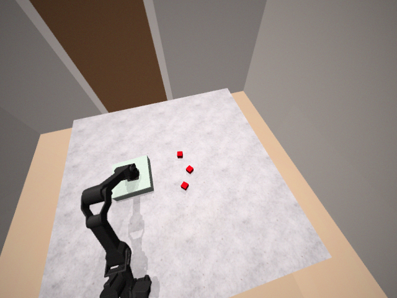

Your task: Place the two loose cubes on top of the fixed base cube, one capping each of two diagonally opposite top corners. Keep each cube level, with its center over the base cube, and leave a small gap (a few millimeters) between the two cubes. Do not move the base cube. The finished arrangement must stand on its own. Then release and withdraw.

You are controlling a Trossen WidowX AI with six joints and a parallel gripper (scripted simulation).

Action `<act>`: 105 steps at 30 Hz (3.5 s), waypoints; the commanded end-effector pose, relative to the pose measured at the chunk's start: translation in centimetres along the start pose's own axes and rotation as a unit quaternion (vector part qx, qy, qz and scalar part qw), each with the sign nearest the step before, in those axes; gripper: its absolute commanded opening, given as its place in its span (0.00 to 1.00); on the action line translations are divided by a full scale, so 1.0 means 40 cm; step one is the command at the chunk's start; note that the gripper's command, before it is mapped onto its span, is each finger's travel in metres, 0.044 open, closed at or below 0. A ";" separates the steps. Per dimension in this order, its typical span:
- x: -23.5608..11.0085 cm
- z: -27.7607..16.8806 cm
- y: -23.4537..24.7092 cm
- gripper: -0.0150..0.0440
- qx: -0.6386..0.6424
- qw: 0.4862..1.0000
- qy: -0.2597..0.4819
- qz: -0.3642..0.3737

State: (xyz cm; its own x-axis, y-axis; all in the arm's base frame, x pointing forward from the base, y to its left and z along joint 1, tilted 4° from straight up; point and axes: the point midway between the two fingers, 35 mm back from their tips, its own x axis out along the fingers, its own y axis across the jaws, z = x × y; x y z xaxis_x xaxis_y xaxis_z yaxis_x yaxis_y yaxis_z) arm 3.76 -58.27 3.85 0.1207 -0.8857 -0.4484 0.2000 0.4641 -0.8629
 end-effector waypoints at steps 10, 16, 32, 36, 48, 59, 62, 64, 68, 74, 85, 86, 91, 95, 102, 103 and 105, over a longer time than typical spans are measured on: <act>-0.132 0.359 0.184 0.70 -0.046 0.981 -0.063 0.175; -0.250 0.496 0.280 0.70 -0.085 0.959 -0.084 0.257; -0.671 0.673 0.495 0.70 -0.232 0.863 -0.097 0.437; -0.778 0.675 0.529 0.70 -0.274 0.835 -0.091 0.469; -1.021 0.659 0.578 0.70 -0.405 0.747 -0.106 0.517; -0.963 0.616 0.710 0.70 -0.410 0.743 -0.107 0.518; -0.961 0.614 0.714 0.70 -0.410 0.743 -0.107 0.518; -0.953 0.610 0.729 0.70 -0.410 0.743 -0.107 0.518; -0.945 0.605 0.745 0.70 -0.410 0.743 -0.107 0.518; -0.937 0.601 0.761 0.70 -0.410 0.743 -0.107 0.518; -0.917 0.588 0.799 0.70 -0.410 0.743 -0.107 0.518; -0.916 0.587 0.803 0.70 -0.410 0.743 -0.107 0.518; -0.910 0.583 0.815 0.70 -0.410 0.743 -0.107 0.518; -0.910 0.583 0.815 0.53 -0.410 0.743 -0.107 0.518; -0.909 0.586 0.814 0.43 -0.409 0.745 -0.107 0.517; -0.909 0.590 0.813 0.43 -0.407 0.747 -0.108 0.515; -0.909 0.600 0.811 0.43 -0.403 0.751 -0.110 0.511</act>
State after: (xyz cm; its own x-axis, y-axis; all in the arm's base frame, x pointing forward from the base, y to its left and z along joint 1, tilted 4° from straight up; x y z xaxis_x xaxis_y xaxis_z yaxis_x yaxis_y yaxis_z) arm 28.67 -10.61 -2.38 -0.0311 0.0014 -0.9995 -0.7530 0.6576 0.0243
